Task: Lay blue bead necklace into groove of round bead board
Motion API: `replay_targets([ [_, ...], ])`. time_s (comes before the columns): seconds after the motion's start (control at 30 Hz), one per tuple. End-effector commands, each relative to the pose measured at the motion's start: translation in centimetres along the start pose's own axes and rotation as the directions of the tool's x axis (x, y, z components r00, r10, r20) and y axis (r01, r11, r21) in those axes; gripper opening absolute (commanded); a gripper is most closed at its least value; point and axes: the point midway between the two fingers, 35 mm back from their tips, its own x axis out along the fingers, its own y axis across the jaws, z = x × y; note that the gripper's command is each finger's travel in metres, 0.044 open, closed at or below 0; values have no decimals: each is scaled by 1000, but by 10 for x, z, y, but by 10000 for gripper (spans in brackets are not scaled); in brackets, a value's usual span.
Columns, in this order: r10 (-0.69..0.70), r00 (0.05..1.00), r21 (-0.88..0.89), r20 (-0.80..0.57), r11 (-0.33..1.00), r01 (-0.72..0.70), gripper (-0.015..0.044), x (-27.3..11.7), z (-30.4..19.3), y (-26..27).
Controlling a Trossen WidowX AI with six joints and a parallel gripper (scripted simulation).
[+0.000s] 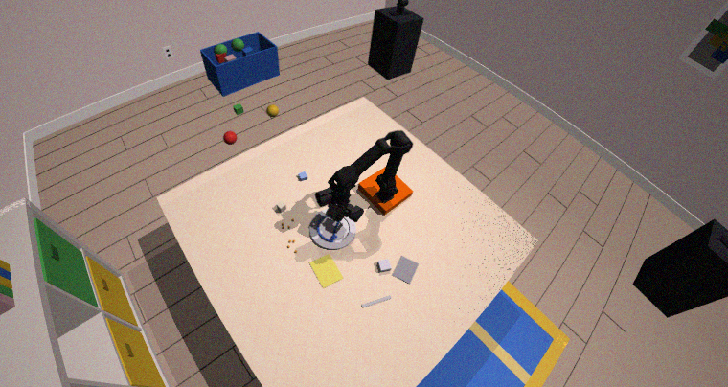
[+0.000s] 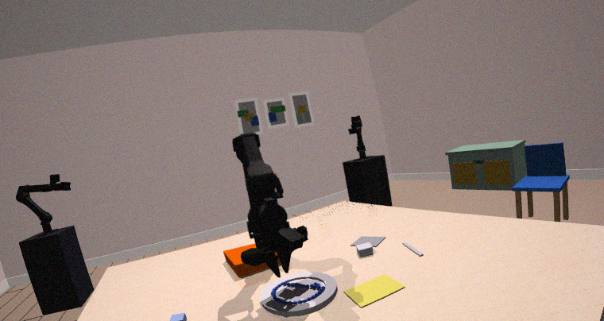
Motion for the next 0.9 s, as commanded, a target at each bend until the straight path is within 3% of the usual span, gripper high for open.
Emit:
replay_targets([
  [0.0, 2, 1000, -1, -5, 1000, -2, 120, 5, -1, 0],
  [0.73, 3, 1000, -5, -8, 1000, -3, 120, 32, -4, 1],
  [0.87, 1, 1000, -2, -1, 1000, -1, 15, 29, -3, 1],
])
